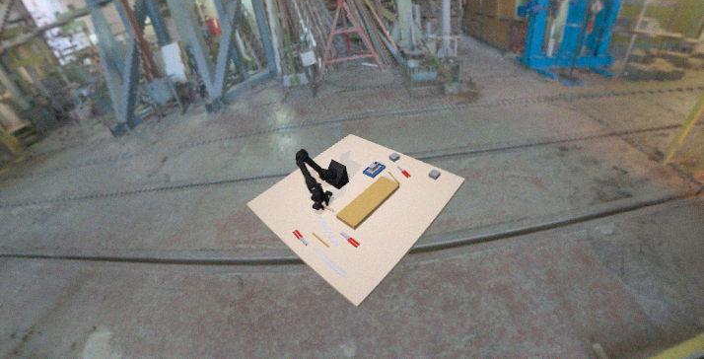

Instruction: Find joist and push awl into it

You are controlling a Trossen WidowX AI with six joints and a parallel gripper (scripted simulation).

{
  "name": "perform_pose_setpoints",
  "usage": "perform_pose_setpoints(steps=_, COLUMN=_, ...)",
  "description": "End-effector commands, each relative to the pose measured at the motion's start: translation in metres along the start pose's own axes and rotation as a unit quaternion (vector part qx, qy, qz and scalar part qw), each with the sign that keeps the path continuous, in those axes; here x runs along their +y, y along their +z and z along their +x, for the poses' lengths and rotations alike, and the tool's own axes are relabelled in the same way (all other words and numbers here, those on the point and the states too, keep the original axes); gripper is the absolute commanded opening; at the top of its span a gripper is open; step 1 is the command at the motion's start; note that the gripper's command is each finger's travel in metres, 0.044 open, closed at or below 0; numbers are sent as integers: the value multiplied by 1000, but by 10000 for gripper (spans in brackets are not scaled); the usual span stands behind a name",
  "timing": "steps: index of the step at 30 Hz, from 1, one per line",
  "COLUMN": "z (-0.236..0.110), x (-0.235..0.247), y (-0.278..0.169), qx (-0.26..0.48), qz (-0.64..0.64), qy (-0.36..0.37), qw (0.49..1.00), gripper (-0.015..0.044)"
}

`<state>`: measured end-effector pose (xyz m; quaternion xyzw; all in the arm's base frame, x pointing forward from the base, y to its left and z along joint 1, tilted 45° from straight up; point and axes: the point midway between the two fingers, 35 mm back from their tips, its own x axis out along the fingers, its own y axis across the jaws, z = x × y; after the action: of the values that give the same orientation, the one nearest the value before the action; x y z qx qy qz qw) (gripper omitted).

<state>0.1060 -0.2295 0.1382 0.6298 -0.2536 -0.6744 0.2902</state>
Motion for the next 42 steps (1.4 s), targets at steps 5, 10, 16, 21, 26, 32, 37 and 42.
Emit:
perform_pose_setpoints(steps=5, z=1, x=-1, y=-1, qx=0, qz=-4, qy=-3, qw=1000, gripper=59)
perform_pose_setpoints(steps=10, z=1, x=-1, y=-1, qx=0, qz=-4, qy=-3, qw=1000, gripper=26)
perform_pose_setpoints(steps=16, z=-11, x=-2, y=-6, qx=1, qz=-1, qy=-10, qw=1000, gripper=0)
perform_pose_setpoints(steps=21, z=-30, x=-3, y=-12, qx=1, qz=0, qy=-17, qw=1000, gripper=0)
perform_pose_setpoints(steps=26, z=-50, x=-3, y=-16, qx=1, qz=1, qy=-21, qw=1000, gripper=0)
perform_pose_setpoints(steps=32, z=-74, x=-4, y=-17, qx=0, qz=0, qy=-21, qw=1000, gripper=0)
perform_pose_setpoints(steps=37, z=-94, x=-3, y=-15, qx=-1, qz=-1, qy=-18, qw=1000, gripper=0)
perform_pose_setpoints(steps=42, z=-114, x=-1, y=-11, qx=0, qz=-3, qy=-11, qw=1000, gripper=0)
